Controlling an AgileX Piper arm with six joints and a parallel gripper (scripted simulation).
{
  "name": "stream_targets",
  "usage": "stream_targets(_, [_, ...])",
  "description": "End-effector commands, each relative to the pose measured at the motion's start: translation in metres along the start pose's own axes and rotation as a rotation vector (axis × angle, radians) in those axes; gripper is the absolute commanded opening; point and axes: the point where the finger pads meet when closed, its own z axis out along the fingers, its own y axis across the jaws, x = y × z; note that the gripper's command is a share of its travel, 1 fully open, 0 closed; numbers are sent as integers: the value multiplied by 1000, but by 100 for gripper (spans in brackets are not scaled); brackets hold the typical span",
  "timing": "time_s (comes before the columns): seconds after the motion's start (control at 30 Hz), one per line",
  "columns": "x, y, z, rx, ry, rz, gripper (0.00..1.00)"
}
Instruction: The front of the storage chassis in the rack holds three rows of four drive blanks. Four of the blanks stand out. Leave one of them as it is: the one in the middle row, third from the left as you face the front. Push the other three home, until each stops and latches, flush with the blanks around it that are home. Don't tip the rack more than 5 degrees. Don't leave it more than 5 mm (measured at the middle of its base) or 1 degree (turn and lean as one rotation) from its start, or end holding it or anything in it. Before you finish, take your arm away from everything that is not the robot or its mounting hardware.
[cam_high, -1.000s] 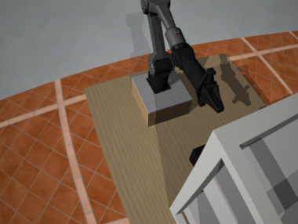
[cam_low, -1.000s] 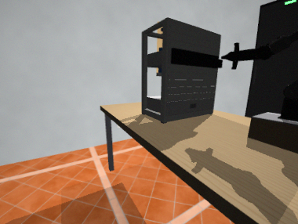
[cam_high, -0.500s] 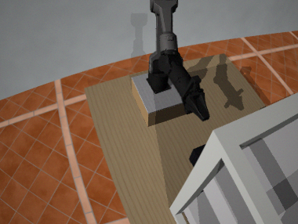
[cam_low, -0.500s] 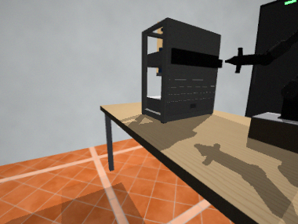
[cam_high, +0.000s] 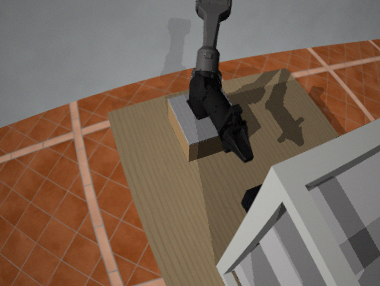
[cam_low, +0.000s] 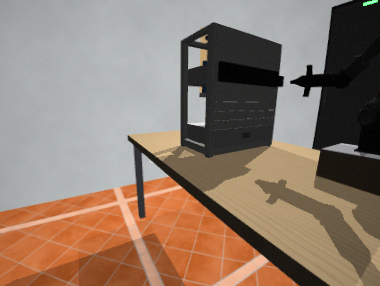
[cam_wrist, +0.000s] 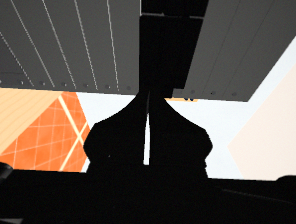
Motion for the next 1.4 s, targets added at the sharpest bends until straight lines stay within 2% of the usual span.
stream_targets(0.0, [0,1,0,-2,-2,2,0])
stream_targets(0.2, [0,2,9,-2,-2,2,0])
stream_targets(0.43, [0,2,62,-2,-2,2,0])
stream_targets(1.37, [1,2,68,-2,-2,2,0])
